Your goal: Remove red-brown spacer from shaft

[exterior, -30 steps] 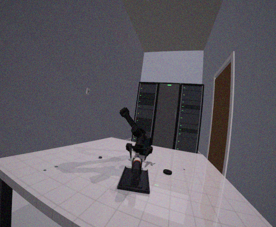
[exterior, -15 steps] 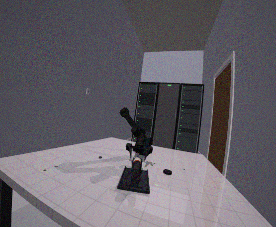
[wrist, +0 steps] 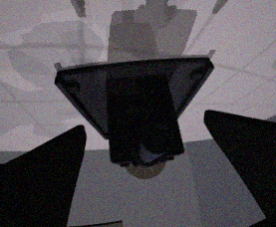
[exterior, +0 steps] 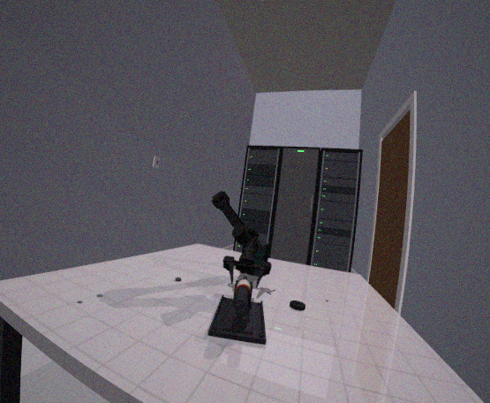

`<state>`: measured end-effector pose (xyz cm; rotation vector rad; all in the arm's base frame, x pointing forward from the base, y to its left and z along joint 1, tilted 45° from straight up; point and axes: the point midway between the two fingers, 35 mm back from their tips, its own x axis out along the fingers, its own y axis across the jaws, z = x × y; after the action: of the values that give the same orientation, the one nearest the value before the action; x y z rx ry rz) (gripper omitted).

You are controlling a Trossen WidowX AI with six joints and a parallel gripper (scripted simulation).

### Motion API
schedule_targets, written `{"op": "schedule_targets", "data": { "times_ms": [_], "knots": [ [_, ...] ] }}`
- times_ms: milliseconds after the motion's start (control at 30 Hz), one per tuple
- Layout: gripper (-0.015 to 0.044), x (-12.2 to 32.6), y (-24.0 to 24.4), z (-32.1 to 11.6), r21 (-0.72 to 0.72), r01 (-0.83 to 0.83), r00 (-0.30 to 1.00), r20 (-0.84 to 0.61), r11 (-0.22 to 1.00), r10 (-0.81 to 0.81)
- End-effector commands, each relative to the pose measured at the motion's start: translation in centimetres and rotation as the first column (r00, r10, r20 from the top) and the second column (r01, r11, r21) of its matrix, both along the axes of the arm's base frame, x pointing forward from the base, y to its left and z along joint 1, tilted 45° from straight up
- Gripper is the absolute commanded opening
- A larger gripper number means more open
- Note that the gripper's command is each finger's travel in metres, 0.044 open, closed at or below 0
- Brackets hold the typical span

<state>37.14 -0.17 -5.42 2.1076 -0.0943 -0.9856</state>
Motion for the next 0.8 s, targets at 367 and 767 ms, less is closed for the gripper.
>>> {"op": "schedule_targets", "data": {
  "times_ms": [367, 767],
  "knots": [
    [0.0335, 0.52, -0.32, -0.46, 0.0, 0.001, 1.0, 0.0, 1.0, -0.001],
    [0.004, 0.52, -0.32, -0.46, 0.0, 0.001, 1.0, 0.0, 1.0, -0.001]
  ]
}}
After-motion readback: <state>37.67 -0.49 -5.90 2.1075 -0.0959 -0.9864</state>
